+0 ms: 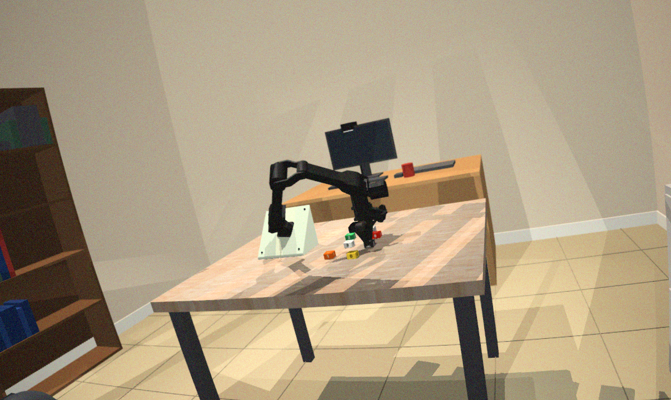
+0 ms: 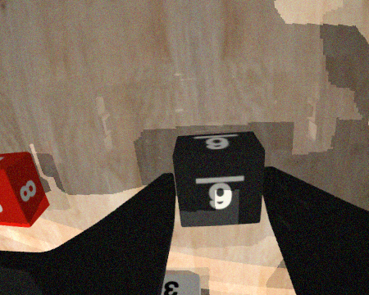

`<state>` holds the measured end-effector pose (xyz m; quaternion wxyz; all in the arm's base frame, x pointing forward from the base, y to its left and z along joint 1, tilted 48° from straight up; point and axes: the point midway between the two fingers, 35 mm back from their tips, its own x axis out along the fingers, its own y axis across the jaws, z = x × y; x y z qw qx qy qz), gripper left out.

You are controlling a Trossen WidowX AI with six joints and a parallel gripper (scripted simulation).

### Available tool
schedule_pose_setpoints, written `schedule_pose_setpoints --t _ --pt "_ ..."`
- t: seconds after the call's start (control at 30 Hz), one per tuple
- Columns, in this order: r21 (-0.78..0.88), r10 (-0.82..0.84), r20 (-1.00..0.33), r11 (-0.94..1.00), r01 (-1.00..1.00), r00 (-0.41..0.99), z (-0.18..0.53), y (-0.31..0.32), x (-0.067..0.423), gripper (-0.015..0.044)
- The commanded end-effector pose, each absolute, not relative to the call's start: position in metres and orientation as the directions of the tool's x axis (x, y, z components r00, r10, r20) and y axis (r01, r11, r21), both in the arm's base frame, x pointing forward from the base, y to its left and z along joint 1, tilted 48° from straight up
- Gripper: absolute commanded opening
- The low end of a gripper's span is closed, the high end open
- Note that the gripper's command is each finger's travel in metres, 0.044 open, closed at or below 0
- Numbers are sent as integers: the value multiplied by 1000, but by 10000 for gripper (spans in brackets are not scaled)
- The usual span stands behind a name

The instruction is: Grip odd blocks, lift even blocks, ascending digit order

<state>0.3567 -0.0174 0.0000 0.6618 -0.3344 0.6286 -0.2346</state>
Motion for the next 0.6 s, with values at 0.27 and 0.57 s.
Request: schedule_pose_setpoints --t 0.27,0.57 --pt "-740 -733 -672 663 -115 101 0 -18 357 400" --pt "-738 -731 -675 665 -115 101 31 17 353 348"
